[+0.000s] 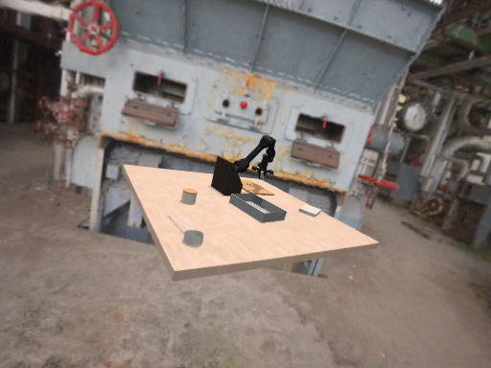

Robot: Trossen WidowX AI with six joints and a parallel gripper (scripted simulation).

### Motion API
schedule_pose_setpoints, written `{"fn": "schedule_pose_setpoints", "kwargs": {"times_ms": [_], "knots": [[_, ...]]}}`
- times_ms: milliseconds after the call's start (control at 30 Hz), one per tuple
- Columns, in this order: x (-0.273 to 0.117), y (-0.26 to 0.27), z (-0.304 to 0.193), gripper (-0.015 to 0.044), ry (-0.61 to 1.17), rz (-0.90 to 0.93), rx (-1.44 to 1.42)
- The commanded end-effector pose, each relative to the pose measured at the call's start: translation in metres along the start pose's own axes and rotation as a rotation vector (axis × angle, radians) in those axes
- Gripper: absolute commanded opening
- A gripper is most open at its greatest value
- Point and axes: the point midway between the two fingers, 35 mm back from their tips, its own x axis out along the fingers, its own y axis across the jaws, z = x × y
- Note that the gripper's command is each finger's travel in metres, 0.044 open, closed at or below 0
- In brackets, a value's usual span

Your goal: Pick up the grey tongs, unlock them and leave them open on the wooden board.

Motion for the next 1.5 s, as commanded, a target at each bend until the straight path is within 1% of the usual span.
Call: {"fn": "schedule_pose_setpoints", "kwargs": {"times_ms": [0, 467, 633, 1367, 1400, 1467], "knots": [[0.006, 0.001, 0.0, -0.015, -0.002, 0.003, -0.003], [0.029, 0.0, -0.002, -0.015, -0.003, 0.001, -0.005], [0.03, 0.0, -0.002, -0.015, -0.003, 0.0, -0.005], [0.029, 0.0, -0.002, 0.0427, 0.001, -0.001, -0.002], [0.029, 0.0, -0.002, 0.044, 0.001, -0.001, -0.002], [0.029, 0.0, -0.002, 0.044, 0.001, -0.001, -0.002]]}}
